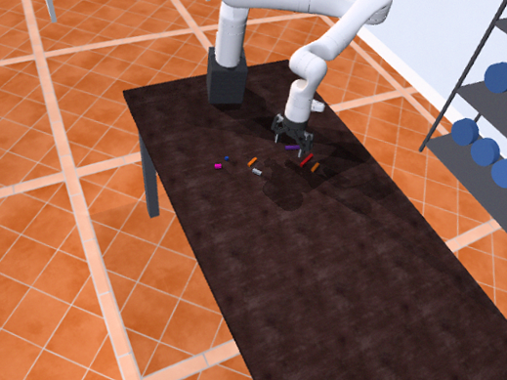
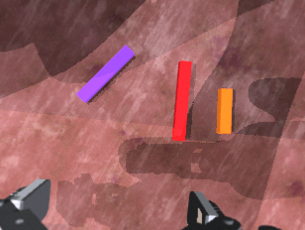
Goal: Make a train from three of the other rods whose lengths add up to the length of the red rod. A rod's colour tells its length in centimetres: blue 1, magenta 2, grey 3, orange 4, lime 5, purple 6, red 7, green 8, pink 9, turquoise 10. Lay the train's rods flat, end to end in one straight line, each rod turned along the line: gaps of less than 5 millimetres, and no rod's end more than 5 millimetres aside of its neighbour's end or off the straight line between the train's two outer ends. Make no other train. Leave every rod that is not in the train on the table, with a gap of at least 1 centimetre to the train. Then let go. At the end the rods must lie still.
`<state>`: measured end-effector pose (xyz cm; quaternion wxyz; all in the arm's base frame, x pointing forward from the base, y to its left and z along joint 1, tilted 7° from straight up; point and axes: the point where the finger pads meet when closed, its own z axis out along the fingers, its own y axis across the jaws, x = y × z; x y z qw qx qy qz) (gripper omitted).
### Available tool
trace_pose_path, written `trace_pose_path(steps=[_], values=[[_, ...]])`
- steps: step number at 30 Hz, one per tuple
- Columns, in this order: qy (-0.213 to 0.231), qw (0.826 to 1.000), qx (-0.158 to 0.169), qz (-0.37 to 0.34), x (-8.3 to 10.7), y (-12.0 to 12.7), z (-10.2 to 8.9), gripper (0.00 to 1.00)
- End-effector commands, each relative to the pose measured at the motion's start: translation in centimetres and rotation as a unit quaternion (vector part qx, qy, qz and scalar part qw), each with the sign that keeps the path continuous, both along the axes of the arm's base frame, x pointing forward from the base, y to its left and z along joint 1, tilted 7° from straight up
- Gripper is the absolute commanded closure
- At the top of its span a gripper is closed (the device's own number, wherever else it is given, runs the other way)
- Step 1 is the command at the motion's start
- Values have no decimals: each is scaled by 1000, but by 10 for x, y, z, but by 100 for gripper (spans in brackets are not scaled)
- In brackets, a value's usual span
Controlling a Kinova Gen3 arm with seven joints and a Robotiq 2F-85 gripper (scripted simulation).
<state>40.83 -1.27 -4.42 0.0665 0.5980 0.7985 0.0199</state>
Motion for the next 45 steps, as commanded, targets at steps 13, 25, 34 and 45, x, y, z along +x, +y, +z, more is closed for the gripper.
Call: trace_pose_path(steps=[13, 25, 34, 45], values=[[-16, 958, 37, -285, -9, -15, 1, 0], [-26, 871, 63, -486, -17, -25, 1, 0], [-30, 802, 76, -592, -22, -31, 0, 0], [-35, 692, 91, -715, -30, -37, -1, 0]])
